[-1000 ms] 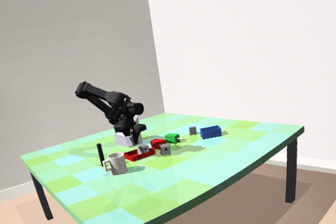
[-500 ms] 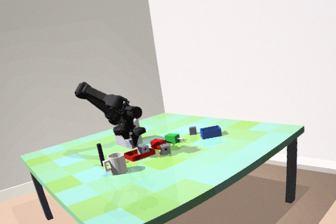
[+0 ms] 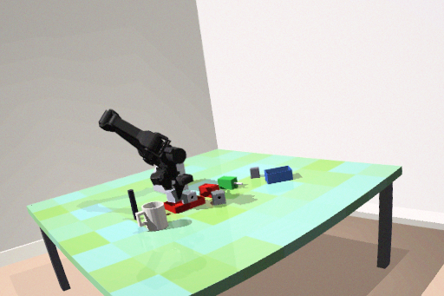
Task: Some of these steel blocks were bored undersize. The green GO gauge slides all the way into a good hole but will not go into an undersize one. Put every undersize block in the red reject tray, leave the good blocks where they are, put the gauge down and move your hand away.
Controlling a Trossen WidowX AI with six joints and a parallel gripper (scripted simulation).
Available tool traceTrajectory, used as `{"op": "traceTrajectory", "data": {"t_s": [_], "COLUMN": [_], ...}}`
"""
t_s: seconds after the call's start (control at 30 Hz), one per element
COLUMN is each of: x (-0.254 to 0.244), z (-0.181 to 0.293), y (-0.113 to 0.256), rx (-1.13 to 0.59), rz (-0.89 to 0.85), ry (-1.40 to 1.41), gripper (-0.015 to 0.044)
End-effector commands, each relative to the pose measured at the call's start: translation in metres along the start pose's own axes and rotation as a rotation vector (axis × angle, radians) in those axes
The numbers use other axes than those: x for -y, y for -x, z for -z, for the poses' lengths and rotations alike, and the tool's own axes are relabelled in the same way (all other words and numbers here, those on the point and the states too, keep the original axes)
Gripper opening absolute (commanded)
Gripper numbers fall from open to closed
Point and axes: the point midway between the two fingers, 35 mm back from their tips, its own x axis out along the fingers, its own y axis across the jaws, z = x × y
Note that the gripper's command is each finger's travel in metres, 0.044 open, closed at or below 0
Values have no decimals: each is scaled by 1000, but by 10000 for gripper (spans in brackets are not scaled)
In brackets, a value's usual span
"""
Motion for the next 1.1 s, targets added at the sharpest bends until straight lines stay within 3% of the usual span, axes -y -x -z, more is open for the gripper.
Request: {"op": "traceTrajectory", "data": {"t_s": [0.0, 0.07, 0.47, 0.63, 0.87, 1.07], "x": [-3, -2, 0, -2, -3, -2], "z": [0, 0, 0, 0, 6, 63], "y": [-5, -7, -5, 40, 46, 78], "rx": [6, 6, 1, 4, -2, -50], "rz": [-12, -12, 0, -12, -16, -34], "ry": [7, 7, -1, 7, 9, 20], "gripper": [0, 0, 315, 440, 440, 440]}}
